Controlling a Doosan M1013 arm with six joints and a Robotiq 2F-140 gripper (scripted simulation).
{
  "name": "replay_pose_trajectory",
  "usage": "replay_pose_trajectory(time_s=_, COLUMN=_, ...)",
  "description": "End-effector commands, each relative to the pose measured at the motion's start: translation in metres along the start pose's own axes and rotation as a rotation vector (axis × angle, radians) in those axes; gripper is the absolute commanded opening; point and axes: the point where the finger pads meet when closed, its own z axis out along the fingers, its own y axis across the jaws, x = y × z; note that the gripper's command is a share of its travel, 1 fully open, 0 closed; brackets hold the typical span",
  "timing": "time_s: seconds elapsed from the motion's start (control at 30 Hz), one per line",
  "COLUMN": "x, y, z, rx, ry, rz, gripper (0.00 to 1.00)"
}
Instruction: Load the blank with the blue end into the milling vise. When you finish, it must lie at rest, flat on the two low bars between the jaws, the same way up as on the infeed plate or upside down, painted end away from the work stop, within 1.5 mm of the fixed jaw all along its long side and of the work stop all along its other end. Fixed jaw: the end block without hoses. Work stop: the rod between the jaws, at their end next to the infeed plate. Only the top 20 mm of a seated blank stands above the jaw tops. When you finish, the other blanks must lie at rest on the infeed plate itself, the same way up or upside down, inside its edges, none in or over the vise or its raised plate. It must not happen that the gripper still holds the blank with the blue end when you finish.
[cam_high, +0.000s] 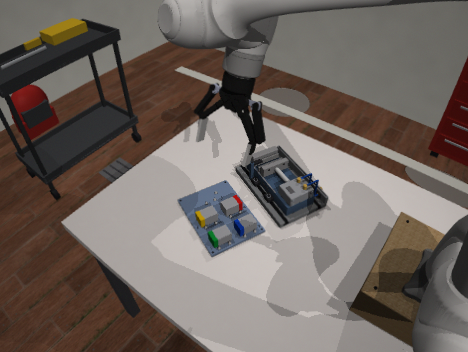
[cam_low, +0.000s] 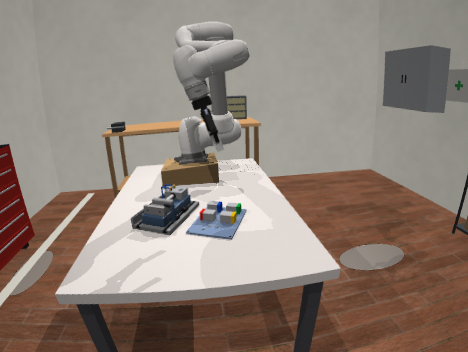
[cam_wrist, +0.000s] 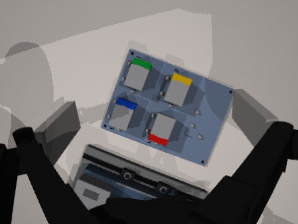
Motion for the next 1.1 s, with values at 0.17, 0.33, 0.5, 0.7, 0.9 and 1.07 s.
replay_pose_trajectory(time_s=0.17, x=0.0001, y=-0.0001, z=-0.0001, rx=0.014, ry=0.0, rz=-0.088, gripper=1.0)
replay_pose_trajectory(time_s=0.33, x=0.0001, y=-0.0001, z=-0.0001, rx=0.026, ry=0.0, rz=-0.164, gripper=1.0)
replay_pose_trajectory(time_s=0.5, x=0.0001, y=0.0, z=-0.0001, rx=0.038, ry=0.0, rz=-0.24, gripper=1.0)
replay_pose_trajectory(time_s=0.7, x=0.0001, y=-0.0001, z=-0.0001, rx=0.044, ry=-0.002, rz=-0.279, gripper=1.0)
replay_pose_trajectory(time_s=0.9, x=0.0, y=0.0, z=-0.0001, rx=0.059, ry=-0.002, rz=-0.37, gripper=1.0)
replay_pose_trajectory(time_s=1.07, x=0.0, y=0.0, z=-0.0001, rx=0.071, ry=-0.002, rz=-0.446, gripper=1.0)
